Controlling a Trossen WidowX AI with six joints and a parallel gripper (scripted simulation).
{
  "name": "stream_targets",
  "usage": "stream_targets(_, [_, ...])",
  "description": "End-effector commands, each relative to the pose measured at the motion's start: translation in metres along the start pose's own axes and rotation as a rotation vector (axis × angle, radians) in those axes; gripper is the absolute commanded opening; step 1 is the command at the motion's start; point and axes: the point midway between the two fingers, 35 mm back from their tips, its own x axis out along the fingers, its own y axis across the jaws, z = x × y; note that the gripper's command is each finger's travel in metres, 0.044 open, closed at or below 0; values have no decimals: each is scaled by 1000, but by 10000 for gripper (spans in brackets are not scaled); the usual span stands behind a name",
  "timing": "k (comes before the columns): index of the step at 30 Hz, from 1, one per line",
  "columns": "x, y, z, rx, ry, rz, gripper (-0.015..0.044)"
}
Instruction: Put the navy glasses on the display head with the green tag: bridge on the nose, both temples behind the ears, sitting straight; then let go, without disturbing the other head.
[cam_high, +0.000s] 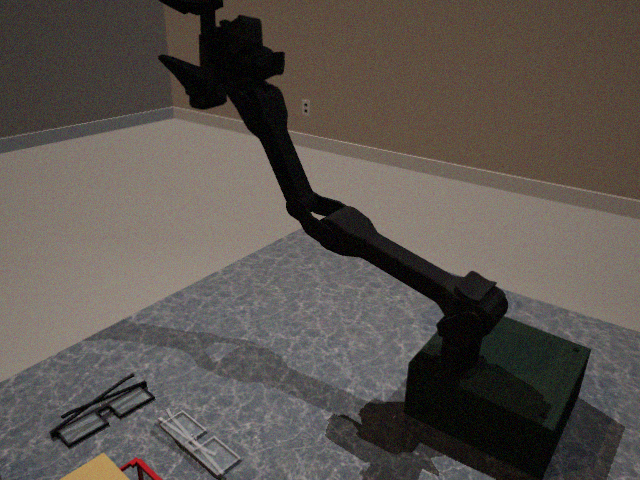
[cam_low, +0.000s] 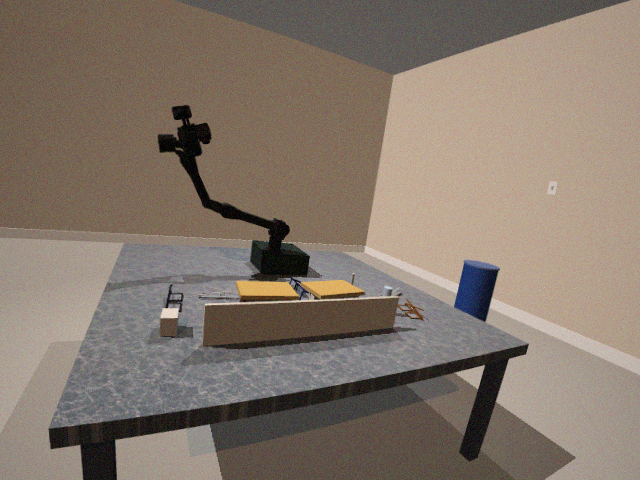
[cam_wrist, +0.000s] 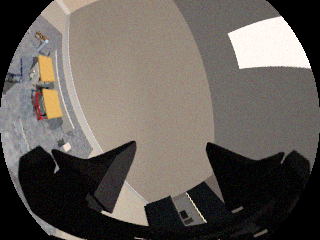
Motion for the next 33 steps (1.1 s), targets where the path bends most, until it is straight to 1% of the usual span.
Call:
stream_targets(1, [0, 0, 0, 0, 0, 0, 426])
stream_targets(2, [0, 0, 0, 0, 0, 0, 440])
stream_targets(8, [0, 0, 0, 0, 0, 0, 440])
stream_targets(11, [-1, -9, 12, 27, -8, -17, 361])
stream_targets(17, [-16, -56, 83, 10, -29, -90, 204])
stream_targets(21, [-25, -79, 130, -62, -49, -151, 200])
stream_targets(25, [-30, -94, 182, -86, -78, -175, 200])
stream_targets(28, [-31, -99, 221, -100, -103, -181, 200])
stream_targets(33, [-27, -95, 300, -124, -157, -166, 200])
